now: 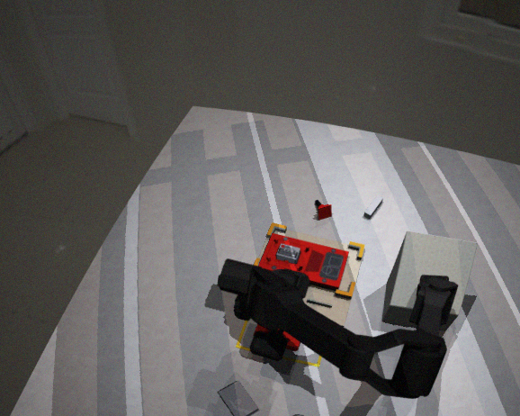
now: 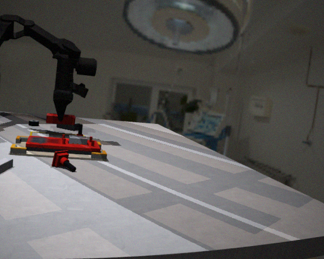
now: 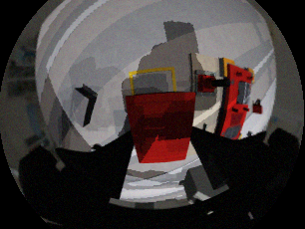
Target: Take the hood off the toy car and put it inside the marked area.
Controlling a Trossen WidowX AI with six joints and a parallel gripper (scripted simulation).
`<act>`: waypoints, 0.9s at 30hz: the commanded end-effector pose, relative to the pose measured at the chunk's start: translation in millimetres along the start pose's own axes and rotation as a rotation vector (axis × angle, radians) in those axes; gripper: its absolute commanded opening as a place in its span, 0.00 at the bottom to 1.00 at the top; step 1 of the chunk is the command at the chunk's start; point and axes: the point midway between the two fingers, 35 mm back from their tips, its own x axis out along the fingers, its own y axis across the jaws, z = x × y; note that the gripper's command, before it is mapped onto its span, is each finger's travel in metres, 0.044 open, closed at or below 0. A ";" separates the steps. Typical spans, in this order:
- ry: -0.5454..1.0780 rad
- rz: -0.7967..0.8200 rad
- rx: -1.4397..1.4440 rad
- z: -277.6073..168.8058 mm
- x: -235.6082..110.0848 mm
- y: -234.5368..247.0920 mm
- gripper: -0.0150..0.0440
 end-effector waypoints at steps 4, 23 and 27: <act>0.005 0.007 0.004 -1.6 6.4 1.0 0.25; 0.005 0.010 0.004 -3.0 19.4 1.9 0.25; 0.005 0.010 0.004 -3.4 22.1 2.1 0.25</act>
